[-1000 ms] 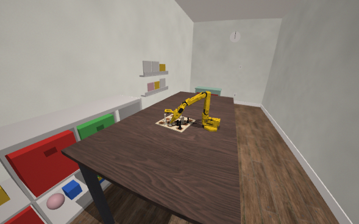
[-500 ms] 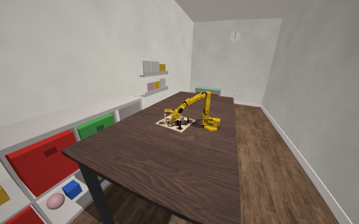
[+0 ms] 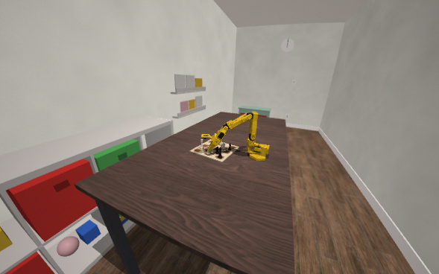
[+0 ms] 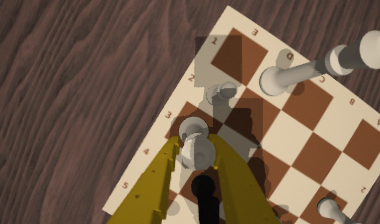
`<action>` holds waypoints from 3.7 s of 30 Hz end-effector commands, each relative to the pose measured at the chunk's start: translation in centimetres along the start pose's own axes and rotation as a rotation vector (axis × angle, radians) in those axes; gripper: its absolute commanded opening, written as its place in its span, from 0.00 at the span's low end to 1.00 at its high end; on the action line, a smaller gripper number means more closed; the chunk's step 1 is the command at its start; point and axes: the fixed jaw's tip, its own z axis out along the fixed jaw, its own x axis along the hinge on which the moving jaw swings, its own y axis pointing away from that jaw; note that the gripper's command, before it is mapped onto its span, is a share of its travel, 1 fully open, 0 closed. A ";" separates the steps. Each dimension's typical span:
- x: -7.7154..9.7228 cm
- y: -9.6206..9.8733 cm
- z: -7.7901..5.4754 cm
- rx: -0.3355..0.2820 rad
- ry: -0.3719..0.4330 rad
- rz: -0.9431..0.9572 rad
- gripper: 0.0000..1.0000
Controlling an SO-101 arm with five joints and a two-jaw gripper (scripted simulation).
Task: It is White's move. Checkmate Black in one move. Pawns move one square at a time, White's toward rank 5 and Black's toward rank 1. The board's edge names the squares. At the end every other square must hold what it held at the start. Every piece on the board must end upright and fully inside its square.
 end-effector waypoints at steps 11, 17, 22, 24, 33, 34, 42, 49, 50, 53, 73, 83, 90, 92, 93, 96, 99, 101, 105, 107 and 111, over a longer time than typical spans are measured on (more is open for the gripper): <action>0.1 0.2 -0.7 -0.004 0.029 0.005 0.12; -0.3 0.2 -1.4 -0.004 0.029 0.005 0.12; -1.0 0.2 -2.5 -0.004 0.029 0.005 0.12; -1.3 0.2 -3.0 -0.004 0.029 0.005 0.12; -2.2 0.2 -4.5 -0.004 0.029 0.005 0.12; -2.3 0.2 -4.7 -0.004 0.029 0.005 0.12; -2.9 0.2 -5.6 -0.004 0.029 0.005 0.12; -3.0 0.2 -5.7 -0.004 0.029 0.005 0.12; -3.0 0.2 -5.7 -0.004 0.029 0.005 0.12; -3.0 0.1 -5.7 -0.004 0.029 0.005 0.12; -0.2 -9.6 -7.7 0.203 0.113 0.350 0.21; 4.8 -16.1 -11.3 0.366 0.186 0.686 0.29; 9.5 -19.0 -14.6 0.473 0.234 0.954 0.35; 10.6 -19.3 -15.4 0.493 0.244 1.013 0.37; 11.0 -19.5 -15.7 0.502 0.247 1.038 0.37; 12.1 -19.7 -16.5 0.522 0.256 1.099 0.39; 12.4 -19.7 -16.7 0.527 0.258 1.113 0.39; 12.7 -19.8 -17.0 0.533 0.261 1.135 0.40; 13.0 -19.8 -17.2 0.539 0.263 1.152 0.40; 13.1 -19.8 -17.2 0.539 0.263 1.152 0.40; 13.1 -19.8 -17.2 0.539 0.263 1.152 0.40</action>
